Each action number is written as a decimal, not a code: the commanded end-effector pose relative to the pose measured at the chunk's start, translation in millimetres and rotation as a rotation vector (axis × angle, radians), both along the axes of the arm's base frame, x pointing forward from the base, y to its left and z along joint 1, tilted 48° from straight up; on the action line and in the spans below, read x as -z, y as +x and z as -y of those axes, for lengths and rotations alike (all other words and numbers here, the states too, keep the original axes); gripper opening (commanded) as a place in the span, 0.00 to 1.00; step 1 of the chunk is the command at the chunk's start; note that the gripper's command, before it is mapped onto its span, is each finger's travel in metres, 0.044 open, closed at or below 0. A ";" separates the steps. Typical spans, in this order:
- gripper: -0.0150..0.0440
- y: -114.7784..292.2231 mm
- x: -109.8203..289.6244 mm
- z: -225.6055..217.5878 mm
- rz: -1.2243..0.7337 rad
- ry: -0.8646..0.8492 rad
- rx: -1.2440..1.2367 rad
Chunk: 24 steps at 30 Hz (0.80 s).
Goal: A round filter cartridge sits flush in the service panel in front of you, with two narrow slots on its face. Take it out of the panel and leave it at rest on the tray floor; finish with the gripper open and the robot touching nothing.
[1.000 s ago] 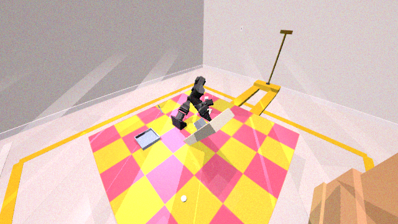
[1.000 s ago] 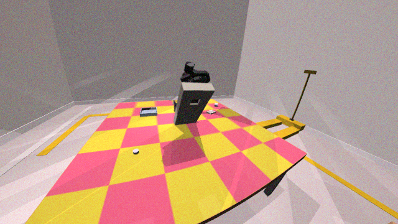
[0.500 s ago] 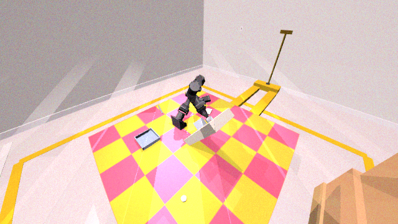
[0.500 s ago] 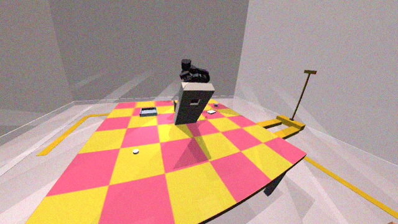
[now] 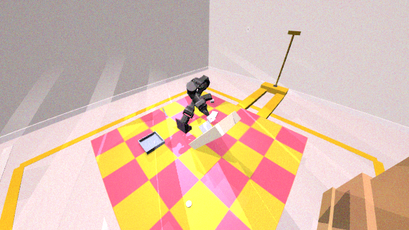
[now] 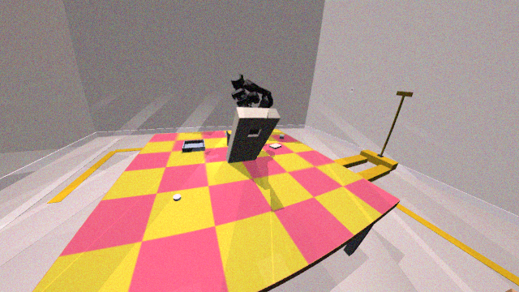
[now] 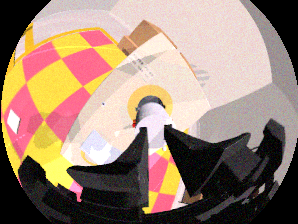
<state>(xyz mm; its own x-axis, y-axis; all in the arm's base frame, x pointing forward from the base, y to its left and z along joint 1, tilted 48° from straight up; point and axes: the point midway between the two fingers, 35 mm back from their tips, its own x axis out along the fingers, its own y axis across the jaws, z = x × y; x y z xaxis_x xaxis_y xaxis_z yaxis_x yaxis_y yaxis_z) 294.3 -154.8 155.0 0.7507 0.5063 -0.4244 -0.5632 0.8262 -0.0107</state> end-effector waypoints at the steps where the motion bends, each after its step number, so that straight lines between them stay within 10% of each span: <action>1: 0.25 -3.2 0.3 -1.7 0.012 -0.004 0.001; 24: 0.30 -37.9 38.4 -39.5 0.001 -0.001 0.000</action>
<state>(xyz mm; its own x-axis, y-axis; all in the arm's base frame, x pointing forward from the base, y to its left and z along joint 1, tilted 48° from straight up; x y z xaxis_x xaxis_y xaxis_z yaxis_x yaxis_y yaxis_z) 255.4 -114.0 115.6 0.7499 0.5073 -0.4247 -0.5634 0.8262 -0.0080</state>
